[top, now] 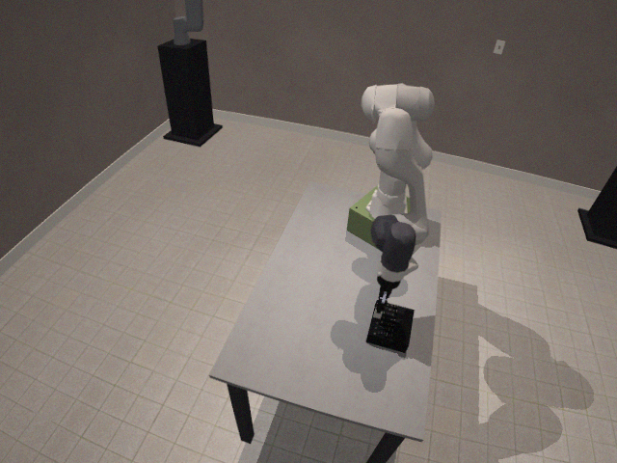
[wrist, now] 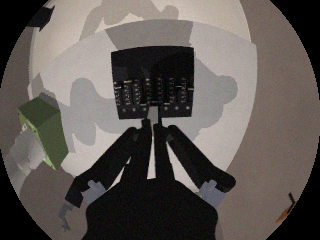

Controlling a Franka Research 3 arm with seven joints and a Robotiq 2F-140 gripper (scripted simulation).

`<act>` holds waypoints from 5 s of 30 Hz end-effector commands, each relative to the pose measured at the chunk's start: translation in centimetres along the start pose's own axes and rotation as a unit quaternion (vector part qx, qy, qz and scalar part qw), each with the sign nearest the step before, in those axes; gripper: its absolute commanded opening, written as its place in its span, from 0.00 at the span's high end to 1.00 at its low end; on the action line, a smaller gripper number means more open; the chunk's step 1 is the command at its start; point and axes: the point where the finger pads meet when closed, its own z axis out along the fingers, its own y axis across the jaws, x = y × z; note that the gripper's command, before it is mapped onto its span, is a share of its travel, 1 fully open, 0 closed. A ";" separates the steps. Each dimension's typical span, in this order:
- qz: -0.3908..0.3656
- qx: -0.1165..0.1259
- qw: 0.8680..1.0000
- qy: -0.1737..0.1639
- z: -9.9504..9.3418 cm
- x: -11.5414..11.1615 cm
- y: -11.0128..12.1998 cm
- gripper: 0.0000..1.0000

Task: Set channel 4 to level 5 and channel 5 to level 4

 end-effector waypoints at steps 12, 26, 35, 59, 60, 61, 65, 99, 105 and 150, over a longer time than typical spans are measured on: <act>0.004 -0.002 1.000 0.001 0.0 0.4 0.2 1.00; 0.004 -0.002 1.000 0.001 0.0 1.1 0.2 1.00; 0.004 -0.002 1.000 0.001 0.0 1.6 0.2 1.00; 0.004 -0.002 1.000 0.001 0.0 2.3 0.2 1.00; 0.004 -0.002 1.000 0.001 0.0 2.3 0.2 1.00; 0.004 -0.002 1.000 0.001 0.0 2.3 0.2 1.00; 0.004 -0.002 1.000 0.001 0.0 2.3 0.2 1.00; 0.004 -0.002 1.000 0.001 0.0 2.5 0.2 1.00; 0.004 -0.002 1.000 0.001 0.0 2.5 0.2 1.00; 0.004 -0.002 1.000 0.001 -2.0 1.9 0.2 1.00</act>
